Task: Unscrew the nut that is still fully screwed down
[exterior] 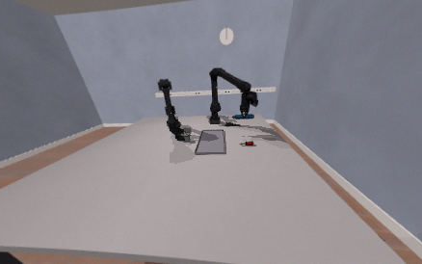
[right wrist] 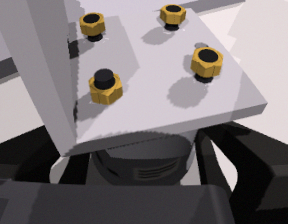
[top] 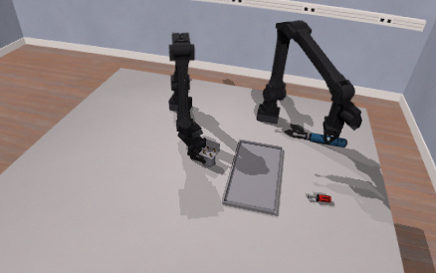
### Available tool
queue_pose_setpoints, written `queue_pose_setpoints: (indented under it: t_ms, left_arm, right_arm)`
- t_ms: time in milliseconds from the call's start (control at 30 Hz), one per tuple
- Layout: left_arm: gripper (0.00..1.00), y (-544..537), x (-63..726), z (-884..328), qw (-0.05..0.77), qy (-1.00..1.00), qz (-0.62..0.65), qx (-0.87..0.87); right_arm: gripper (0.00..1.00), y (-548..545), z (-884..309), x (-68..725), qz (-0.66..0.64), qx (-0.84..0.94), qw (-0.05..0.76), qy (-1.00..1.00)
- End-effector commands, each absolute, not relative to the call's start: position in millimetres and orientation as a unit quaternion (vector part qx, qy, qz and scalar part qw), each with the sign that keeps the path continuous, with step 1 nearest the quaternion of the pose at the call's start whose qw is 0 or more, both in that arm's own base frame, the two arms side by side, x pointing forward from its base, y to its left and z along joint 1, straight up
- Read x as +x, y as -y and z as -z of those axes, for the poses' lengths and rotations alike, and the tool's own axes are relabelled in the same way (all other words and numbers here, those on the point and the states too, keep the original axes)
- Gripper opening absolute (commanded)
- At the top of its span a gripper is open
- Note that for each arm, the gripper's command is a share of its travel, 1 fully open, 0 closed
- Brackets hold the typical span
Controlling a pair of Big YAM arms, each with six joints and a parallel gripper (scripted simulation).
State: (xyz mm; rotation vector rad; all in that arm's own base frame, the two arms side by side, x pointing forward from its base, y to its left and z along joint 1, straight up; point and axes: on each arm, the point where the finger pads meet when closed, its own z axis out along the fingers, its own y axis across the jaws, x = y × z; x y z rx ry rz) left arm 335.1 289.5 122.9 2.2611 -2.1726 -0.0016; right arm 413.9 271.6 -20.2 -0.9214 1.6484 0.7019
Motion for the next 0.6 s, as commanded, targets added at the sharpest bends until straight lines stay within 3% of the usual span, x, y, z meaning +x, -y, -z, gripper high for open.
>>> queue_pose_setpoints:
  t_ms: [0, 567]
  left_arm:
    - [0.42, -309.4, 354.1, -166.4, -0.046, 0.693, -0.006, 0.719]
    - [0.42, -311.6, 353.9, -167.6, -0.048, 0.692, -0.006, 0.72]
  right_arm:
    - [0.59, -273.6, 16.4, 418.2, -0.295, -0.386, 0.539, -0.688]
    - [0.59, -273.6, 16.4, 418.2, -0.295, -0.386, 0.539, -0.688]
